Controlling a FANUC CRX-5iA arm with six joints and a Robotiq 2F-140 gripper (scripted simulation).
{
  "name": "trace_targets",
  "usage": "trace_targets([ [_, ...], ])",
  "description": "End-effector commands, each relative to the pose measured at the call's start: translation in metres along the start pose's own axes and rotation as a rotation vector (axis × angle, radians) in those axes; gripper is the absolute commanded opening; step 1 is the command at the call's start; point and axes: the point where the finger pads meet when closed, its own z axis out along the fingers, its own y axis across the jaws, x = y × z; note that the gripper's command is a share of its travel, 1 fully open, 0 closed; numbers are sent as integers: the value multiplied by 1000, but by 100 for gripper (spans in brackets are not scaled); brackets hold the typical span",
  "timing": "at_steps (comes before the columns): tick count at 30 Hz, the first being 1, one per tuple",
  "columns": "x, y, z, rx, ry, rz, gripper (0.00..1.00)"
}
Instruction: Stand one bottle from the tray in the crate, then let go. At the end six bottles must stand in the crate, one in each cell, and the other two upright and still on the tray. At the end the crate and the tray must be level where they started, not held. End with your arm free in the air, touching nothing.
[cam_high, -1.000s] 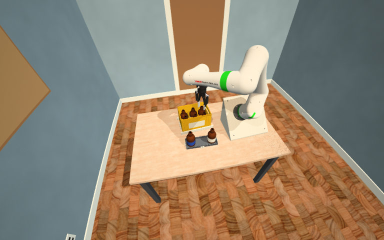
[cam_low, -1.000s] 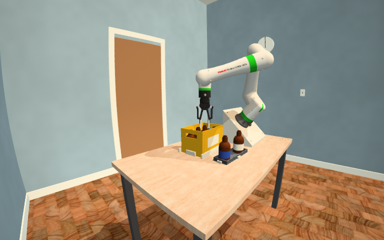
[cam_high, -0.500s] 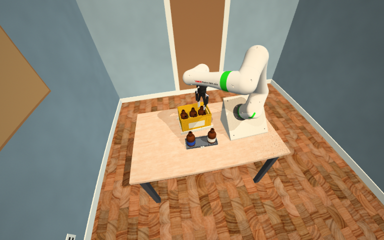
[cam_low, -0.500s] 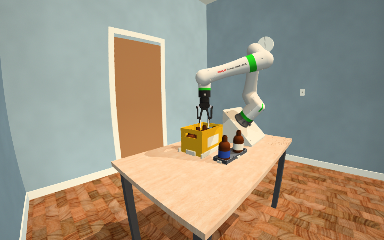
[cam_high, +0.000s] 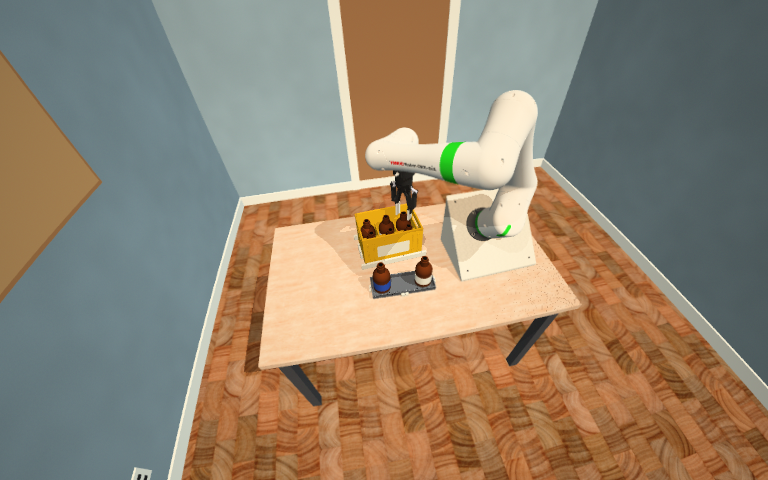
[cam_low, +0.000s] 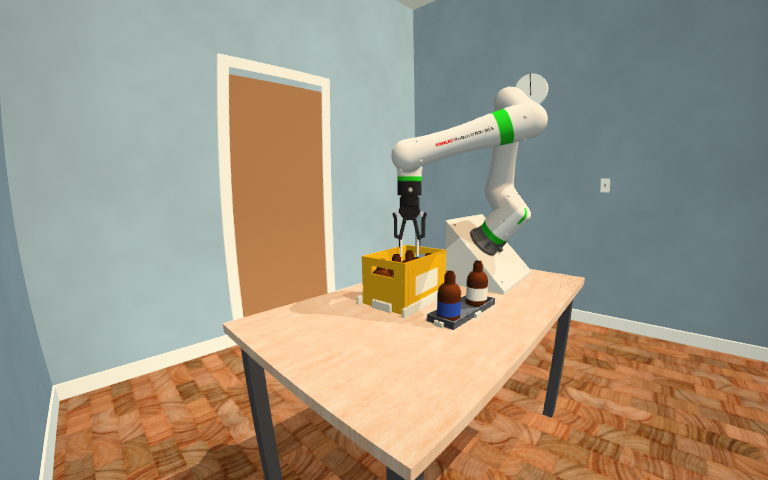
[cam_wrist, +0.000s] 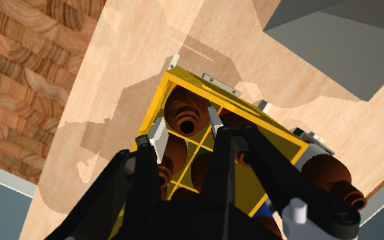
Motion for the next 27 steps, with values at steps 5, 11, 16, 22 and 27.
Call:
trace_targets([
  [5,0,0,0,0,0,0,38],
  [11,0,0,0,0,0,0,38],
  [16,0,0,0,0,0,0,38],
  [22,0,0,-1,0,0,0,38],
  [27,0,0,-4,0,0,0,38],
])
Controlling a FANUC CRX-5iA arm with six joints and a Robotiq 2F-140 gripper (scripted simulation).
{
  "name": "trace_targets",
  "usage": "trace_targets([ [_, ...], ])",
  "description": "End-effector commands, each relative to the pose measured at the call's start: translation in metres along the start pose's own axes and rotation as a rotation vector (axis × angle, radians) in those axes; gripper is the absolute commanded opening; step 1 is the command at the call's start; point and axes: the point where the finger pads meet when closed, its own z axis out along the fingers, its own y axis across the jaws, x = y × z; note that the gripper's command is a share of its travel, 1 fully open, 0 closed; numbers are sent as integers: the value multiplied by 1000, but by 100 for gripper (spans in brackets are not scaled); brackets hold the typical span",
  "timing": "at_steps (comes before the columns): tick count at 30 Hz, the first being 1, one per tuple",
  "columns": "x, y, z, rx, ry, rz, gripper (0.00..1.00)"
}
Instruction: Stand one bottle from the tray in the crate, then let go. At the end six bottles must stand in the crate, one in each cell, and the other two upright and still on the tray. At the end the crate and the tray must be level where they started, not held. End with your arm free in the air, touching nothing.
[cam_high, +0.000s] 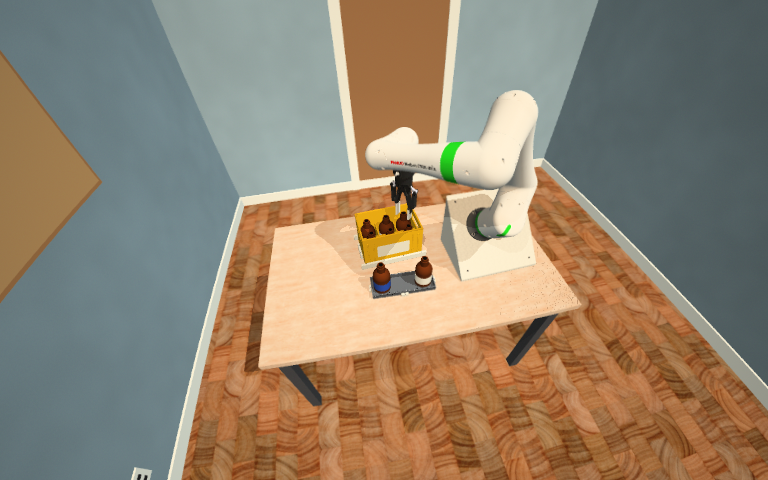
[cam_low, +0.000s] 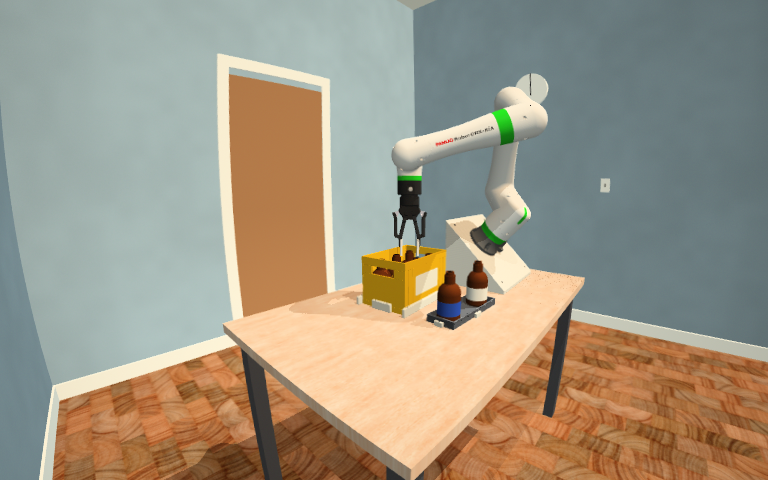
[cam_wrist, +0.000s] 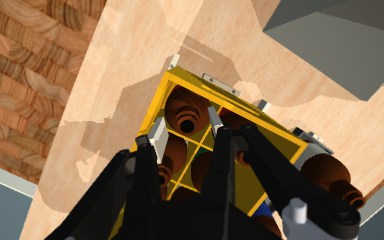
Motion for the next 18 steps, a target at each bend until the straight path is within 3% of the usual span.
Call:
trace_targets([
  [1,0,0,-3,0,0,0,38],
  [18,0,0,-33,0,0,0,38],
])
